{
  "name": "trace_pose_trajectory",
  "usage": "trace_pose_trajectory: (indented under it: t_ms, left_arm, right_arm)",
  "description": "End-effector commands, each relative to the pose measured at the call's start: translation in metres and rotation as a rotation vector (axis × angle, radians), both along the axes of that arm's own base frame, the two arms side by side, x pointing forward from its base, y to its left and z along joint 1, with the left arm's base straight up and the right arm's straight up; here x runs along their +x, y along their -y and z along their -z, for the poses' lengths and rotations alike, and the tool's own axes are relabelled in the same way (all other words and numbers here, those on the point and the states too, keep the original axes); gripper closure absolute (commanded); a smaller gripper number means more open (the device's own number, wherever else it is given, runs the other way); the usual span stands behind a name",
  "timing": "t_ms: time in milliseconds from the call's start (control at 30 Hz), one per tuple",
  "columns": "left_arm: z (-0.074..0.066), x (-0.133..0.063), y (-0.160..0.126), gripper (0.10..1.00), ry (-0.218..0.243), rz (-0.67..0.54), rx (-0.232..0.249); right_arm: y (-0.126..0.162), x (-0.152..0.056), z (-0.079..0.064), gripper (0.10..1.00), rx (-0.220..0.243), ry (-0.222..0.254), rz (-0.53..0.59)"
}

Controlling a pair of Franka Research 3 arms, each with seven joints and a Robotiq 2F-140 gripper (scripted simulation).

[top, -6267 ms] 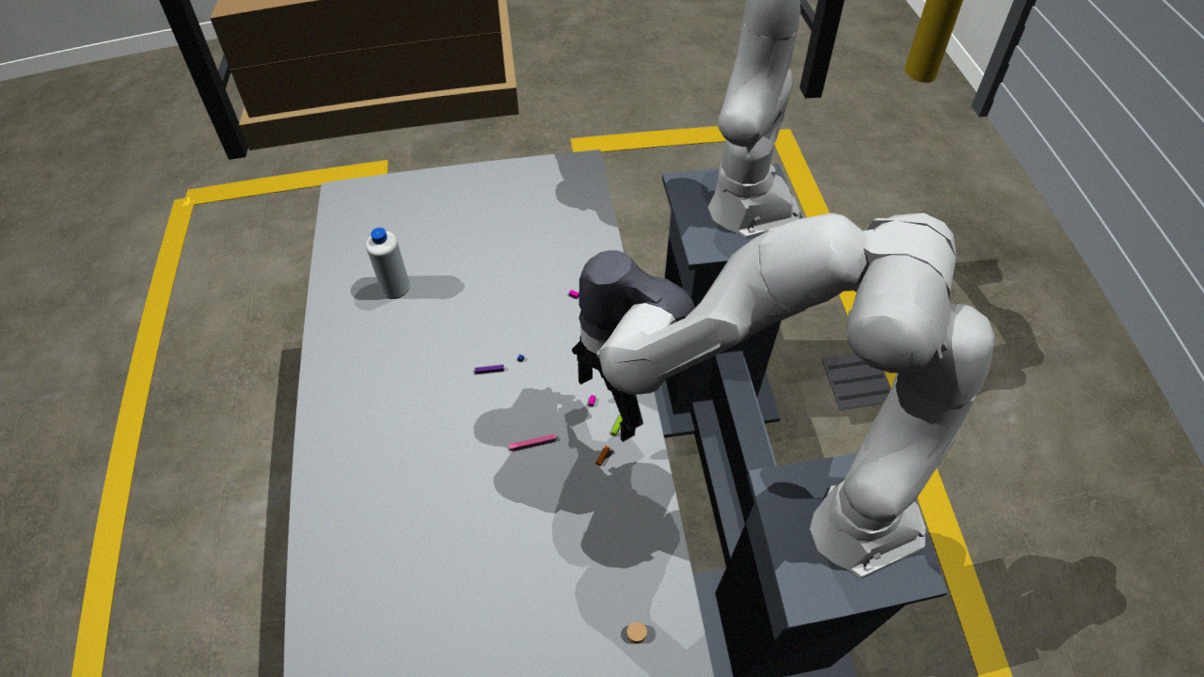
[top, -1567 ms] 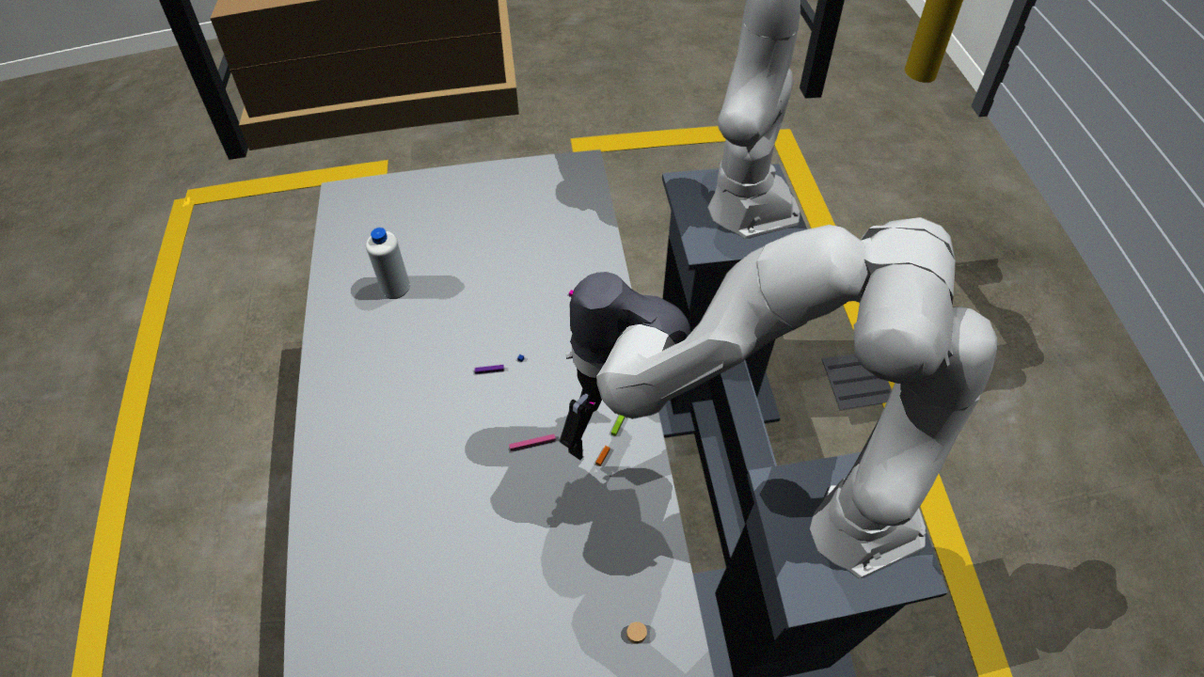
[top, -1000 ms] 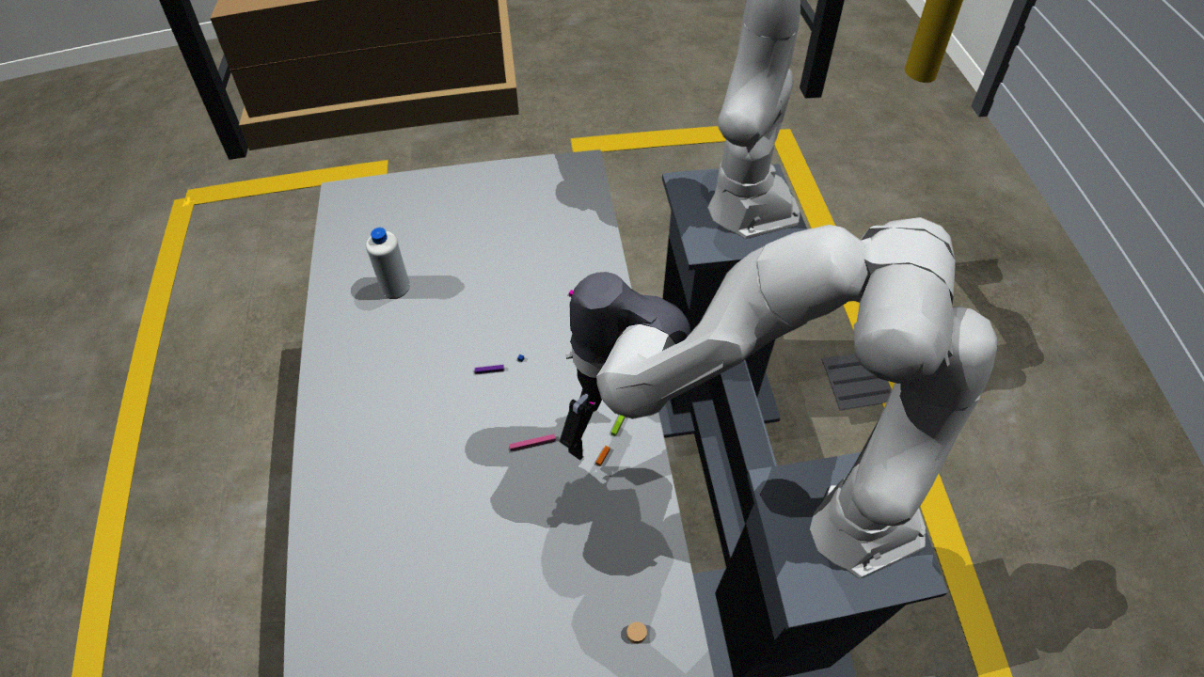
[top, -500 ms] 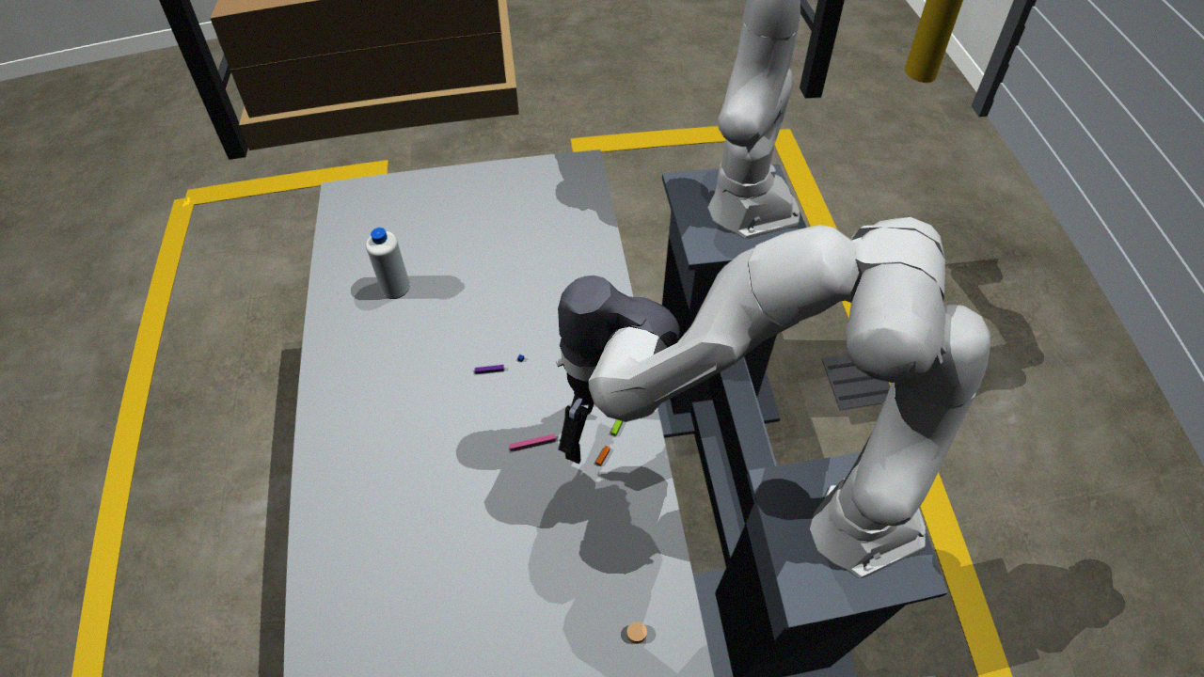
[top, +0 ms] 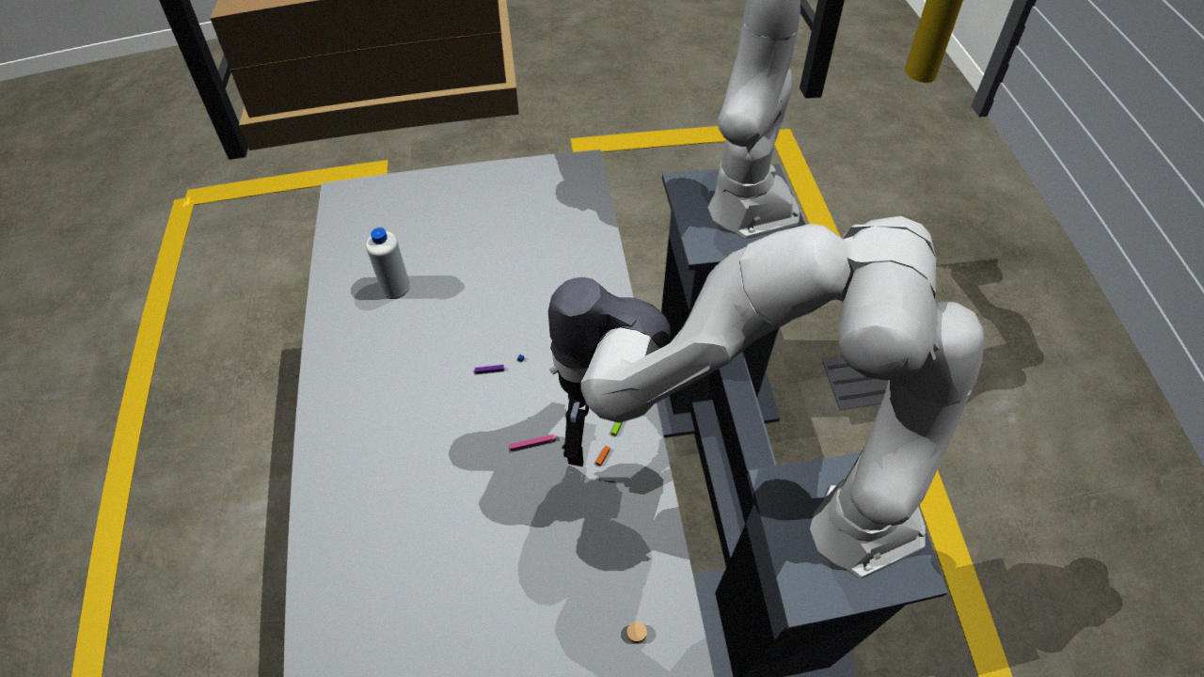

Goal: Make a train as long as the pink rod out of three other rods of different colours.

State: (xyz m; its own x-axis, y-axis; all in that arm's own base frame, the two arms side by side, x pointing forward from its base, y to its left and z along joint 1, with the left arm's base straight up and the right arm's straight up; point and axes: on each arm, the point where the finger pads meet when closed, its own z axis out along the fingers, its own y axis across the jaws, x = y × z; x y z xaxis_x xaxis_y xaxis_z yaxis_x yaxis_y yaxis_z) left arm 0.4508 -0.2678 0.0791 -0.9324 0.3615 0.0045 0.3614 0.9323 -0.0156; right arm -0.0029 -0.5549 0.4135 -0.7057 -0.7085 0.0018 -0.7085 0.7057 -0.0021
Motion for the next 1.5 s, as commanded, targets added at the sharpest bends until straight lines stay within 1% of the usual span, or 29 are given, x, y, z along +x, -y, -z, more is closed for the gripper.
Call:
trace_pose_trajectory:
  t_ms: [0,33,500,567,600,1067,1133,1167,1467]
  left_arm:
    - [0.001,0.000,0.000,0.098,-0.003,-0.135,0.014]
    - [0.001,0.002,0.000,0.098,-0.004,-0.180,0.014]
    - [0.001,0.014,0.000,0.098,-0.008,-0.413,0.017]
    - [0.001,0.014,0.000,0.098,-0.008,-0.413,0.017]
    - [0.001,0.016,0.000,0.098,-0.008,-0.458,0.017]
    - [0.002,0.028,0.000,0.098,-0.011,-0.693,0.020]
    - [0.002,0.028,0.000,0.098,-0.011,-0.693,0.020]
    - [0.002,0.030,0.000,0.098,-0.011,-0.738,0.021]
    - [0.002,0.038,0.000,0.098,-0.012,-0.890,0.022]
  right_arm:
    - [0.000,0.001,0.000,0.098,0.003,0.000,0.006]
    - [0.000,0.001,0.000,0.098,0.003,0.000,0.006]
    - [0.000,0.001,0.000,0.098,0.003,0.000,0.006]
    - [0.000,0.001,0.000,0.098,0.003,0.000,0.006]
    - [0.000,0.001,0.000,0.098,0.003,0.000,0.006]
    - [0.000,0.001,0.000,0.098,0.003,0.000,0.006]
    - [0.000,0.001,0.000,0.098,0.003,0.000,0.006]
    - [0.000,0.001,0.000,0.098,0.003,0.000,0.006]
    - [0.000,0.001,0.000,0.098,0.003,0.000,0.006]
